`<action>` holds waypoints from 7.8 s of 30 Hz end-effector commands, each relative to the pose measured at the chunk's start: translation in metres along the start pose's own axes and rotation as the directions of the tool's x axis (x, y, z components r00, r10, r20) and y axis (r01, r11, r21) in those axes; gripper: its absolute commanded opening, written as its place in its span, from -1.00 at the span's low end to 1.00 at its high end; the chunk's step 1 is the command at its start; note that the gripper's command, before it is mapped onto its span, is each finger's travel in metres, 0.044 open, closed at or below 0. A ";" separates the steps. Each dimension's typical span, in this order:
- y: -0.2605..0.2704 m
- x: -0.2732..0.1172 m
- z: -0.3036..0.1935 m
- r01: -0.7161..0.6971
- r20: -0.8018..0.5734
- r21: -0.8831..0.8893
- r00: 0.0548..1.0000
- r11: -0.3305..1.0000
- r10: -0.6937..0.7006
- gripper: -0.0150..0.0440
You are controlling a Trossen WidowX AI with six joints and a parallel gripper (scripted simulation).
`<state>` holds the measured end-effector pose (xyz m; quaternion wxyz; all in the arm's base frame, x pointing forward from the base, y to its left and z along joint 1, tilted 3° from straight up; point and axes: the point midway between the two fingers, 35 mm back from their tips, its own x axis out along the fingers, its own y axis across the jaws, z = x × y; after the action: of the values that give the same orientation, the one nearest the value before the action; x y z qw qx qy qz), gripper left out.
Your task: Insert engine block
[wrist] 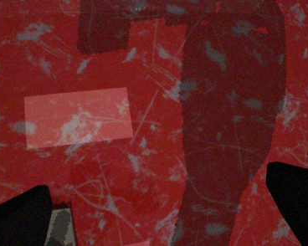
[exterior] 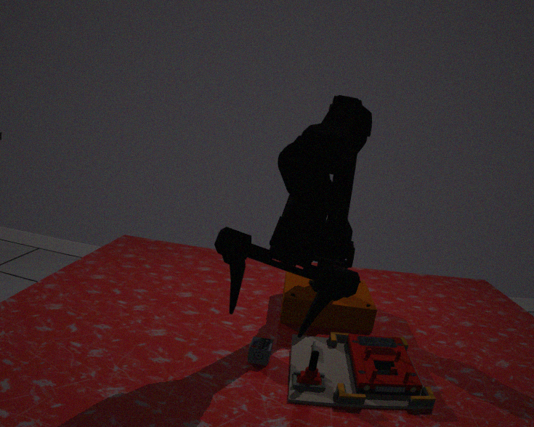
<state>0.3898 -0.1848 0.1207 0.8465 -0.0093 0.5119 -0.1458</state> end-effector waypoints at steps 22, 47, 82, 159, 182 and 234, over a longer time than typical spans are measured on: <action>-0.011 -0.030 -0.139 -0.175 -0.431 0.089 0.881 0.981 0.196 1.00; 0.000 0.026 -0.167 -0.176 -0.431 0.089 0.881 0.980 0.197 1.00; 0.001 0.030 -0.166 -0.176 -0.431 0.089 0.881 0.980 0.197 -0.49; 0.086 -0.043 -0.096 -0.199 -0.431 0.050 0.880 0.979 0.201 -0.49; 0.159 -0.032 -0.097 -0.209 -0.429 0.051 0.878 0.977 0.210 -0.49; 0.204 -0.029 -0.105 -0.214 -0.427 0.048 0.879 0.976 0.214 0.04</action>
<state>0.3330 0.0319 0.0617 0.7224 0.0827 0.6847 -0.0504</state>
